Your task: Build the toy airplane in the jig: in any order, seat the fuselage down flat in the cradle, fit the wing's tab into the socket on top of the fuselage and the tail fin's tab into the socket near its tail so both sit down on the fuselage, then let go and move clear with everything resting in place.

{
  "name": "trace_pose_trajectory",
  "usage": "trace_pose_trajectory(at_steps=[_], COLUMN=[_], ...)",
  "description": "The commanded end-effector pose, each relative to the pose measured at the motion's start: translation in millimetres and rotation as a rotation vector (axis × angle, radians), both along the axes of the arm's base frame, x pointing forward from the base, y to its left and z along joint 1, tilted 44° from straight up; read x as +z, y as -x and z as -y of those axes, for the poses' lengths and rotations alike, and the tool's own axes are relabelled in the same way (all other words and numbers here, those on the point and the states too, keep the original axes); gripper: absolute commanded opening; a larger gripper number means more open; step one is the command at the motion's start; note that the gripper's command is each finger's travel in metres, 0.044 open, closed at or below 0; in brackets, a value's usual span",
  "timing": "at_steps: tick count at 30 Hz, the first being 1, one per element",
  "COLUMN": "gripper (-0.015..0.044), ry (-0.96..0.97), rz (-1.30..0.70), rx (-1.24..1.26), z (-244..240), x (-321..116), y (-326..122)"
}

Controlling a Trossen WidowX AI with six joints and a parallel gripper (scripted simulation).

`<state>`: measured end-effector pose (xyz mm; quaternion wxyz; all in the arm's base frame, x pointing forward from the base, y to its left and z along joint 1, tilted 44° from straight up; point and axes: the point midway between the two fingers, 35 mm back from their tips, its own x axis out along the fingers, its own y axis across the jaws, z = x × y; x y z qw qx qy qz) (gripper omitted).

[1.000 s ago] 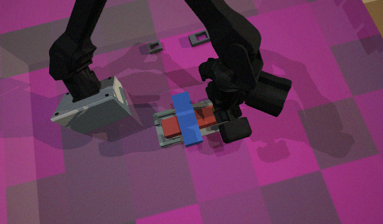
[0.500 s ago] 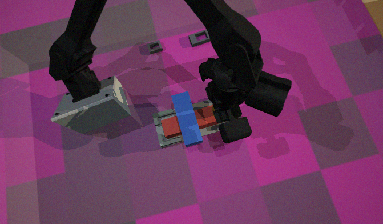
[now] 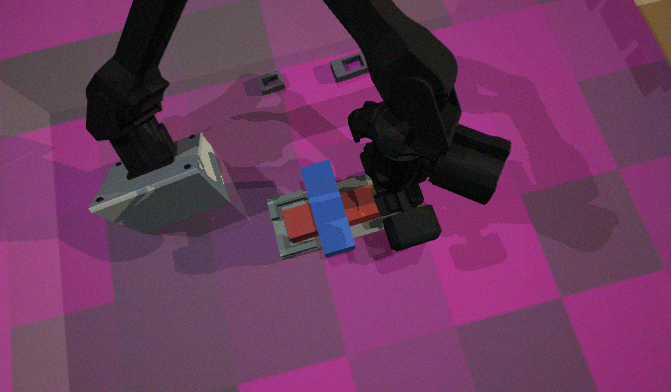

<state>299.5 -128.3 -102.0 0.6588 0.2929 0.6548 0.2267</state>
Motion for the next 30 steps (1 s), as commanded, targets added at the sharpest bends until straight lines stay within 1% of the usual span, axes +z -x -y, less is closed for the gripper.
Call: trace_pose_trajectory(at_steps=[1, 21, 22, 24, 30], gripper=[0.0067, 0.0067, 0.0078, 0.0067, 0.0067], ry=[-0.002, -0.002, -0.001, -0.001, -0.001], rz=[-0.005, -0.005, -0.001, -0.002, -0.006], rx=[0.0, 0.0, 0.001, 0.001, 0.0], z=[-2, -1, 1, 5, 26], x=[-2, -1, 1, 6, 29], y=[1, 1, 0, 0, 2])
